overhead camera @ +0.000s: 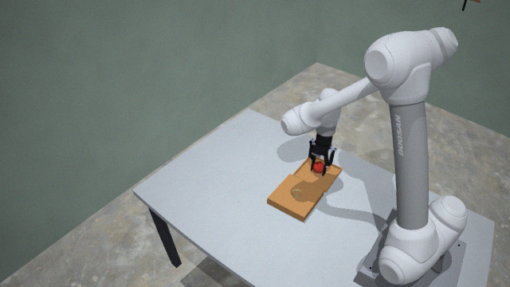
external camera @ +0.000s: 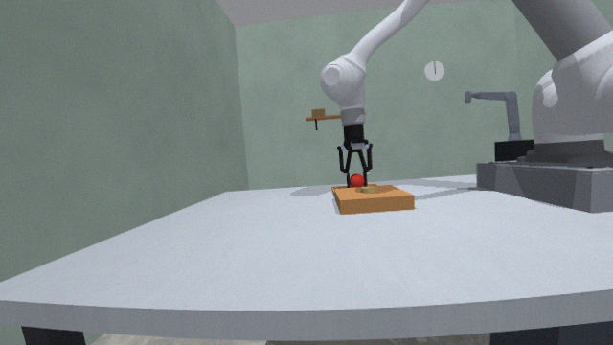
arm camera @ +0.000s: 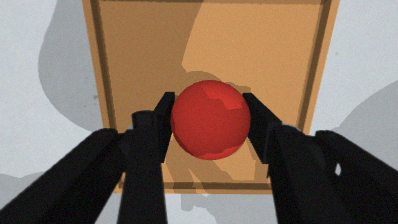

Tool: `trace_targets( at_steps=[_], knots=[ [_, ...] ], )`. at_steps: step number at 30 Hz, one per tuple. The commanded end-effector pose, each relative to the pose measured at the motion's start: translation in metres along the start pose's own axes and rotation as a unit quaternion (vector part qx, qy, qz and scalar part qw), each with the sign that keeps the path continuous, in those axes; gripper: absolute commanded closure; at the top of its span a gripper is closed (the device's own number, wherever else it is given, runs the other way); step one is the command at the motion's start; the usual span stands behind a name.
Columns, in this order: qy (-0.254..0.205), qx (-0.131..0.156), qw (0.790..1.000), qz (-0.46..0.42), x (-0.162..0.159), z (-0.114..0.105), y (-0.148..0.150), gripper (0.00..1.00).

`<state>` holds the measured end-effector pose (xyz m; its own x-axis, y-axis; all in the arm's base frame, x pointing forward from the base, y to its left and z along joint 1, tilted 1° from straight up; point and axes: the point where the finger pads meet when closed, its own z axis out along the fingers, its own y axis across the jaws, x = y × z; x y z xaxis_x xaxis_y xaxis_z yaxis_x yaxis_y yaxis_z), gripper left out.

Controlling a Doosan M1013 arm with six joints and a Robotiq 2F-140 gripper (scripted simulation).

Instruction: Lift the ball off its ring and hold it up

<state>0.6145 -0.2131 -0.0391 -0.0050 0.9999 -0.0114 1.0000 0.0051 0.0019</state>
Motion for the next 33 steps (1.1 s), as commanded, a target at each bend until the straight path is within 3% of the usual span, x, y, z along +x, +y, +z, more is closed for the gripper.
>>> trace_targets(
  at_steps=[1,5,10,13,33],
  knots=[
    [0.000,-0.001,1.000,0.000,0.000,-0.001,0.001,0.90],
    [0.000,-0.001,1.000,0.000,0.000,-0.009,0.001,0.90],
    [0.000,-0.001,1.000,0.000,0.000,-0.063,0.001,0.90],
    [0.000,-0.001,1.000,0.000,0.000,-0.077,0.001,0.90],
    [0.000,-0.001,1.000,0.000,0.000,-0.080,0.001,0.90]
  ],
)
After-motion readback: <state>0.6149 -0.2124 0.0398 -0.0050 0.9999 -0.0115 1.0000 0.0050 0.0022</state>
